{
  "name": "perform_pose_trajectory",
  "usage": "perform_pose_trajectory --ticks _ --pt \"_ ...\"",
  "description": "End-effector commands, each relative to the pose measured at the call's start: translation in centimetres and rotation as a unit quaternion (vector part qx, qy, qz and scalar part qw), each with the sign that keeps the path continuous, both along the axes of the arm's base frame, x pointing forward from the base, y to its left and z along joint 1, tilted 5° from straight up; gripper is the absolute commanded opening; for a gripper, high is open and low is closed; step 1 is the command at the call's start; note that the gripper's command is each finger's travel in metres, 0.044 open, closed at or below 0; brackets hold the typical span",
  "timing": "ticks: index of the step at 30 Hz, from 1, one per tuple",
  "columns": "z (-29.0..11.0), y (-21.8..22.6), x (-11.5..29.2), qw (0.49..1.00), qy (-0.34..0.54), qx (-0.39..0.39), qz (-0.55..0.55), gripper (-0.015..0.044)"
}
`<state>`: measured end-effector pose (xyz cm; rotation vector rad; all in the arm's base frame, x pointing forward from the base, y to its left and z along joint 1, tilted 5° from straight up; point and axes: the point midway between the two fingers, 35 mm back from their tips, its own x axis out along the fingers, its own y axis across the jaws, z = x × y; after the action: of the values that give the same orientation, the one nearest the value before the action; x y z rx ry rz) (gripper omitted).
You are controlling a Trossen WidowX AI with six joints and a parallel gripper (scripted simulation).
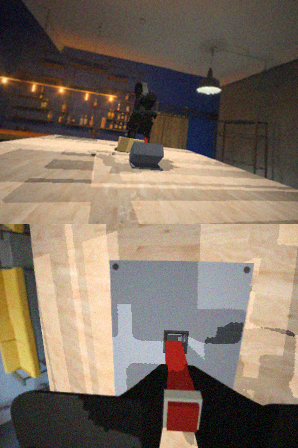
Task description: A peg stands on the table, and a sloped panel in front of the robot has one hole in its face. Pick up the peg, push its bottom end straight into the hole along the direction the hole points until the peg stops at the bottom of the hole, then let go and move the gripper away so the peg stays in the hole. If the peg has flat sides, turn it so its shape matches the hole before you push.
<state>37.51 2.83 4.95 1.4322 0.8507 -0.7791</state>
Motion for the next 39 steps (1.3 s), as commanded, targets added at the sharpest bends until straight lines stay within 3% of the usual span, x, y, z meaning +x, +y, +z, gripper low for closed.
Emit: perform_pose_trajectory --ticks 1,39 --pt "0.0 0.0 0.0 1.000 0.001 0.000 0.000 0.0000" --pt "-1.2 0.0 0.3 1.000 0.001 0.000 0.000 0.0000"
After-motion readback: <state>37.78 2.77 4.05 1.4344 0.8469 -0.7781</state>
